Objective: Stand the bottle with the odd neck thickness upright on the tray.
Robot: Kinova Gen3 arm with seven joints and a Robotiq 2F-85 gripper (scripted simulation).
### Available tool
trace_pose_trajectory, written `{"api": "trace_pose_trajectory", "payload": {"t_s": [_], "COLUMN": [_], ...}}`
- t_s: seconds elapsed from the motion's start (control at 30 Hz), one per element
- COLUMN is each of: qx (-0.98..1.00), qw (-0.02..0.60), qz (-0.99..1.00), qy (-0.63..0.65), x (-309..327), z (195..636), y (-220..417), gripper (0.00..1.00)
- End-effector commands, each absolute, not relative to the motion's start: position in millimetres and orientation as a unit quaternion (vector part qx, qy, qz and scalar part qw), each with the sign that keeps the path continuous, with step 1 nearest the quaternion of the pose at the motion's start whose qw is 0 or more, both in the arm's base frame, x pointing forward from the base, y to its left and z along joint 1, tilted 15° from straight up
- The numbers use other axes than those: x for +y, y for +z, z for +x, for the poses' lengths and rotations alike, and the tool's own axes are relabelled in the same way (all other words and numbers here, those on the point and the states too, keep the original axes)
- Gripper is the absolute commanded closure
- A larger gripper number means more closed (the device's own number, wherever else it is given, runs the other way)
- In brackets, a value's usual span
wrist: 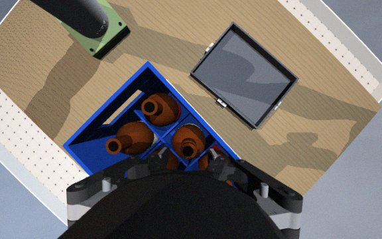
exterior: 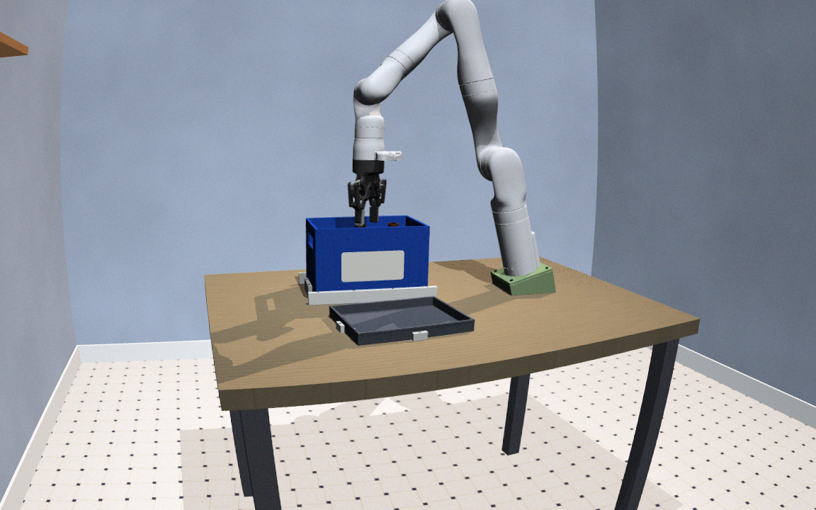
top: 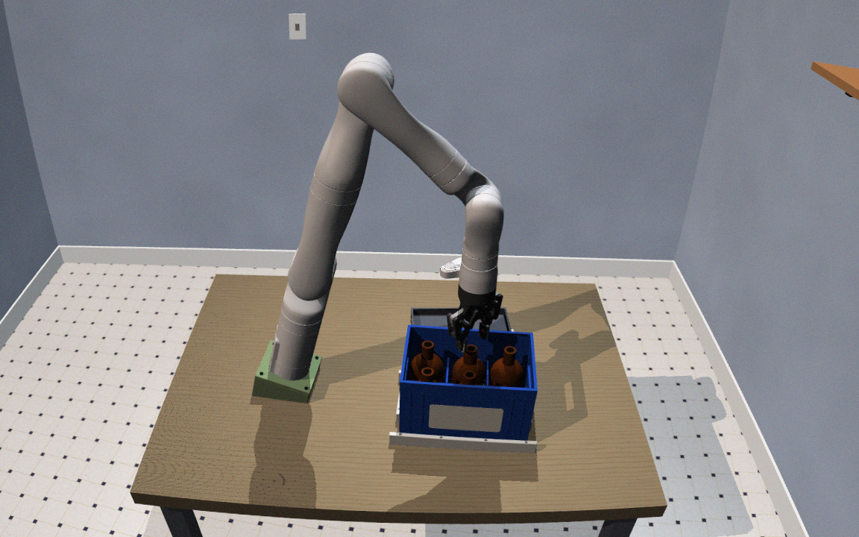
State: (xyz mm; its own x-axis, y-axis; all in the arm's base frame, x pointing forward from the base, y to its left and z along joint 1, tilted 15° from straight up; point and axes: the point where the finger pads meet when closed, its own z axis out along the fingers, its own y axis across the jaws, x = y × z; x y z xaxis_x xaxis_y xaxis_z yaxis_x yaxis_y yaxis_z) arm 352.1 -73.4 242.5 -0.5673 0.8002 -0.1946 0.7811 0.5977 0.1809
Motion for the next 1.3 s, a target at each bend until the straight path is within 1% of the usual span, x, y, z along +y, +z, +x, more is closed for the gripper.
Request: {"api": "trace_pose_trajectory", "payload": {"t_s": [0.0,0.67,1.27], "qx": [0.885,0.885,0.885], "qw": [0.127,0.127,0.127], "qz": [0.447,0.447,0.447], "qy": [0.036,0.036,0.036], "x": [-73,-75,-75], "z": [352,358,360], "y": [238,217,210], "gripper": [0.36,0.36,0.36]}}
